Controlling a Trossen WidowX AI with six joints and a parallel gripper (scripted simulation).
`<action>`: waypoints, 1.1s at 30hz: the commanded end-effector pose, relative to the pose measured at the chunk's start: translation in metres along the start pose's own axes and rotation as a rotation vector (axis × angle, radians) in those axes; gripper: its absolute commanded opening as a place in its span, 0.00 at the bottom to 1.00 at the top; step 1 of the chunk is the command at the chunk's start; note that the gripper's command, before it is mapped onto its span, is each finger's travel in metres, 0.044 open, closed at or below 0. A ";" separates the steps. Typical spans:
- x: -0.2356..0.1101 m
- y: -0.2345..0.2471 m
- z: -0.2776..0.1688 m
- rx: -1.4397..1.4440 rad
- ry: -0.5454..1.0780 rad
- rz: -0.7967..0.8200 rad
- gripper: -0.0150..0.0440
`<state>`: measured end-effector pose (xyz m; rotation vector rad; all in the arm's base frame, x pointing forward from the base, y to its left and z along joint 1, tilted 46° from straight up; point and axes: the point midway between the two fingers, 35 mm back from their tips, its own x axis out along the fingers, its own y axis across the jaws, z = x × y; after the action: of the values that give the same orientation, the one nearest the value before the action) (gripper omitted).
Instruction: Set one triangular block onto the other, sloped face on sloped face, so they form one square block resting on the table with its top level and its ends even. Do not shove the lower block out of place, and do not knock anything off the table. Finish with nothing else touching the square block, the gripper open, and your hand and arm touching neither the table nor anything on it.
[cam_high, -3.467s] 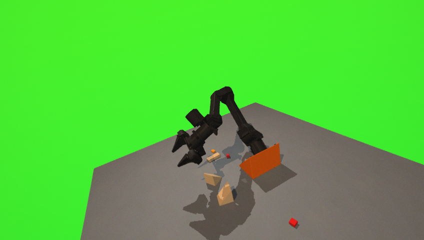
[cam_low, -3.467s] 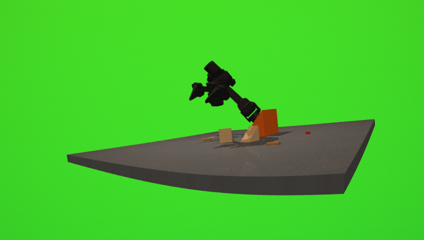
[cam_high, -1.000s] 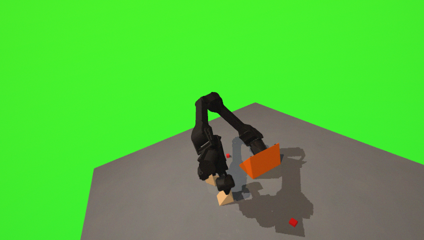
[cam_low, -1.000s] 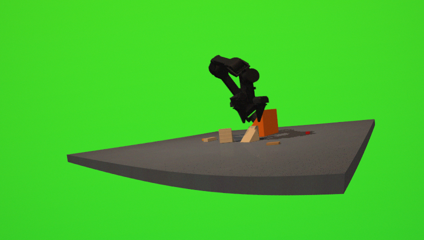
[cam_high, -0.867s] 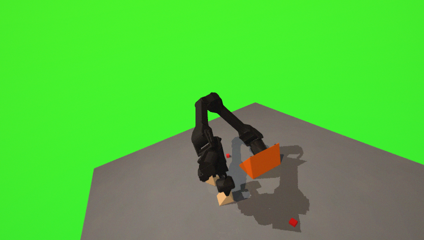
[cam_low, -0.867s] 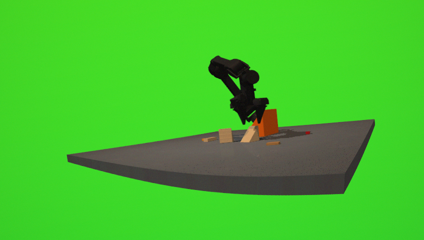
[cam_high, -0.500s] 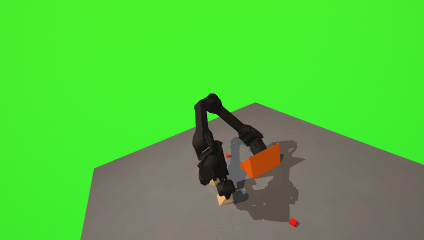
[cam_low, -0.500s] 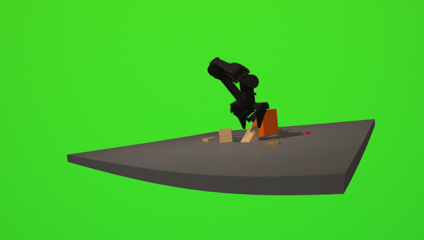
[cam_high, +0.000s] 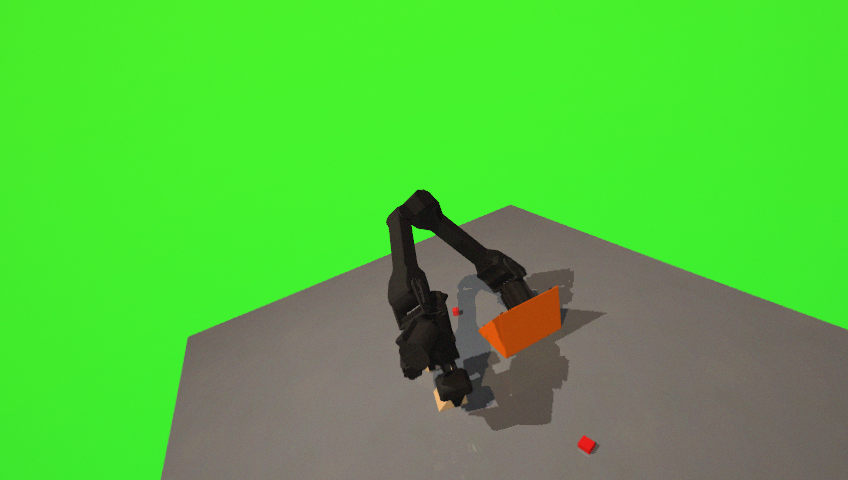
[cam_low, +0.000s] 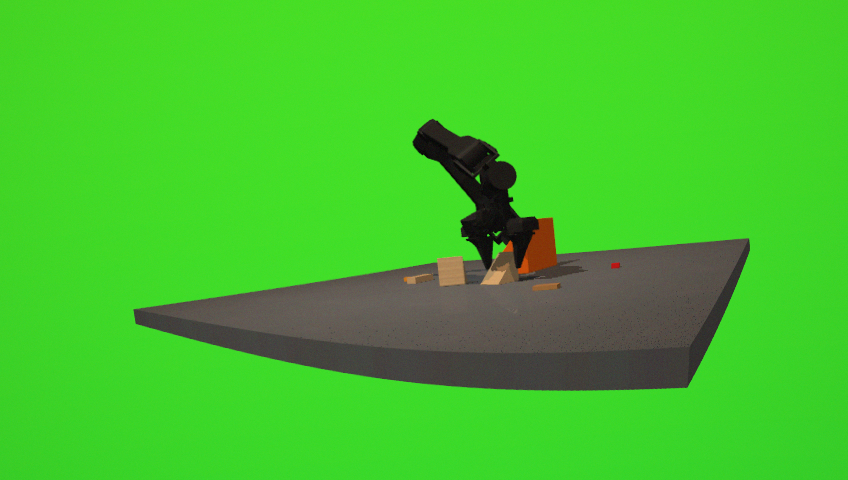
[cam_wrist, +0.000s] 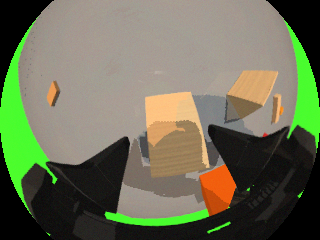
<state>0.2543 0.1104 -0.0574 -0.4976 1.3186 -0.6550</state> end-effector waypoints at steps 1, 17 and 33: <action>0.009 -0.003 -0.001 -0.004 0.000 -0.009 1.00; 0.023 -0.006 -0.002 -0.003 -0.001 -0.011 0.73; 0.008 -0.005 -0.002 -0.002 0.001 -0.009 0.25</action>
<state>0.2529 0.0924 -0.0675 -0.5129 1.3235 -0.6657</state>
